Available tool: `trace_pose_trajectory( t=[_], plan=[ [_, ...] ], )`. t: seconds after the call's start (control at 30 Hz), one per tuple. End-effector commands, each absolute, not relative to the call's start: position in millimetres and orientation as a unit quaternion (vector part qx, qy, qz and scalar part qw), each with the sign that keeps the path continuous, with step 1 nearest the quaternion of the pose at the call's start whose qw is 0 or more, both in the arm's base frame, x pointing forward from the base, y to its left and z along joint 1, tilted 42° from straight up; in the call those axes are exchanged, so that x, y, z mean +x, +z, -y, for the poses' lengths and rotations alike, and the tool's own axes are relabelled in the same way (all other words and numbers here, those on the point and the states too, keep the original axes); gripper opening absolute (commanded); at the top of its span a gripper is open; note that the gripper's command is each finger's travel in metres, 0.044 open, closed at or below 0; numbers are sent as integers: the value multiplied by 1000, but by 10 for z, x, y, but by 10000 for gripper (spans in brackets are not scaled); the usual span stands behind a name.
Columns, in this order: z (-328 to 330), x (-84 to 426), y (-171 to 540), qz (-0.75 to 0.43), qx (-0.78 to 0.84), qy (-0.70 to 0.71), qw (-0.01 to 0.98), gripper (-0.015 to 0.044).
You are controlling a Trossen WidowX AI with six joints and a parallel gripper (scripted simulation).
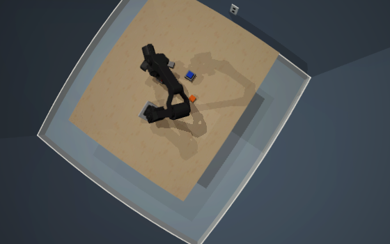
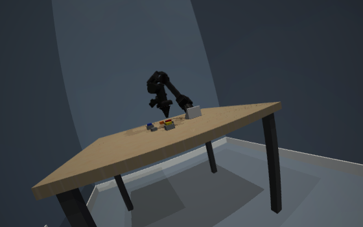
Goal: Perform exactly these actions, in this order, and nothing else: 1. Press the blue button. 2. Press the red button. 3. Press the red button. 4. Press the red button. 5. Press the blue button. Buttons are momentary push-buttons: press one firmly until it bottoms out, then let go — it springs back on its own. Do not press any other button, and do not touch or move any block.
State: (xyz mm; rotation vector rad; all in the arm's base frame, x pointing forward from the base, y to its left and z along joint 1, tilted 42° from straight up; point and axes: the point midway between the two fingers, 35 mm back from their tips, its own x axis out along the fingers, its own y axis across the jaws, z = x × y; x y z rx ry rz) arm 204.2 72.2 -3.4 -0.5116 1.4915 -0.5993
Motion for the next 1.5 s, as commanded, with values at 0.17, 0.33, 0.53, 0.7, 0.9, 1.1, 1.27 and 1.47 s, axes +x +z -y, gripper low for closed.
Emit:
trace_pose_trajectory(
  t=[0.17, 0.33, 0.53, 0.7, 0.9, 1.1, 1.27, 1.47],
  plan=[
    [-608, 2022, -145, -661, -232, -265, 662, 20],
    [-555, 2017, -201, -661, -232, -265, 662, 20],
    [-548, 2017, -209, -661, -232, -265, 662, 20],
    [-548, 2017, -209, -661, -232, -265, 662, 20],
    [-548, 2017, -209, -661, -232, -265, 662, 20],
    [-709, 2029, -37, -661, -230, -265, 663, 20],
    [-774, 2021, 46, -662, -232, -265, 662, 20],
    [-1132, 2036, 445, -662, -232, -264, 662, 20]
  ],
)
